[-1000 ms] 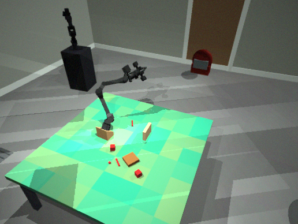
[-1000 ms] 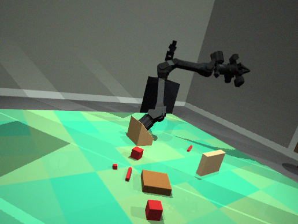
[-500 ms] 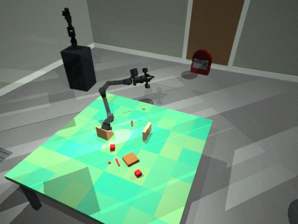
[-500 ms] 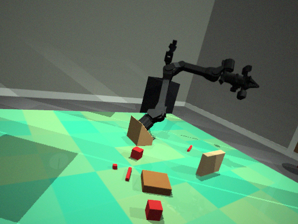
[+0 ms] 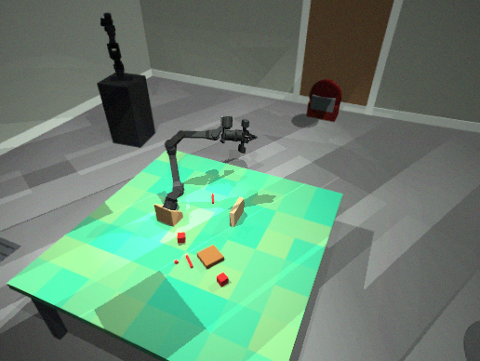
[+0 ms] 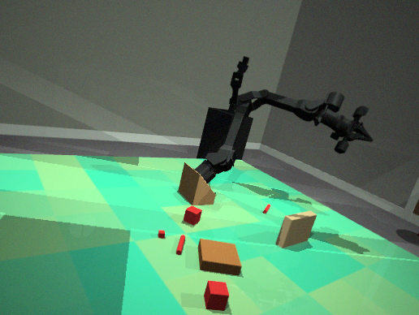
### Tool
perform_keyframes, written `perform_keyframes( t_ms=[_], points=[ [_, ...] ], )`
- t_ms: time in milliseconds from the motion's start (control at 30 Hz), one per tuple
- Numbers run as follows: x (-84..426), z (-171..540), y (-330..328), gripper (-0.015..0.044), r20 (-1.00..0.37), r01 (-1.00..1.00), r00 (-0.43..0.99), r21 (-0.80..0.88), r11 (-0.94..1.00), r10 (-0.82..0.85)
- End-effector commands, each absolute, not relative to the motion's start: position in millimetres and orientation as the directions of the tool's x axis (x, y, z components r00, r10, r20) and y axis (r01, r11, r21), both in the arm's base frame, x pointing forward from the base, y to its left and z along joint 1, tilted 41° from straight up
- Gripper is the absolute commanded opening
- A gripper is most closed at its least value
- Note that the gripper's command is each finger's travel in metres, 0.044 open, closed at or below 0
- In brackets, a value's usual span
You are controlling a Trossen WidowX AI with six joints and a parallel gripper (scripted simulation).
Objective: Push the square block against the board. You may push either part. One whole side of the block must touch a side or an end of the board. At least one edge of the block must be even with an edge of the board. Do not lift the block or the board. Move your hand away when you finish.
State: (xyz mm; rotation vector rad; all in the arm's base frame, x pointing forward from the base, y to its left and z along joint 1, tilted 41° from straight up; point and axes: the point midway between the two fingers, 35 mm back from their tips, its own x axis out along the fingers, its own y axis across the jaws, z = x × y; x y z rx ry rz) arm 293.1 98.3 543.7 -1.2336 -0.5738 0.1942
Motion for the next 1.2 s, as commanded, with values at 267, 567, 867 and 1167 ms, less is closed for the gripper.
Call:
perform_keyframes(
  t_ms=[267,567,867,1167],
  points=[
    [341,492,91,0.0,0.084,-0.114,0.894,-0.907,0.405,0.439],
    [371,443,81,0.0,-0.104,-0.312,0.898,-0.836,0.452,0.428],
    [393,398,67,0.0,-0.268,-0.473,0.871,-0.689,0.549,0.412],
    [405,356,54,0.0,-0.42,-0.585,0.808,-0.484,0.651,0.414]
  ],
)
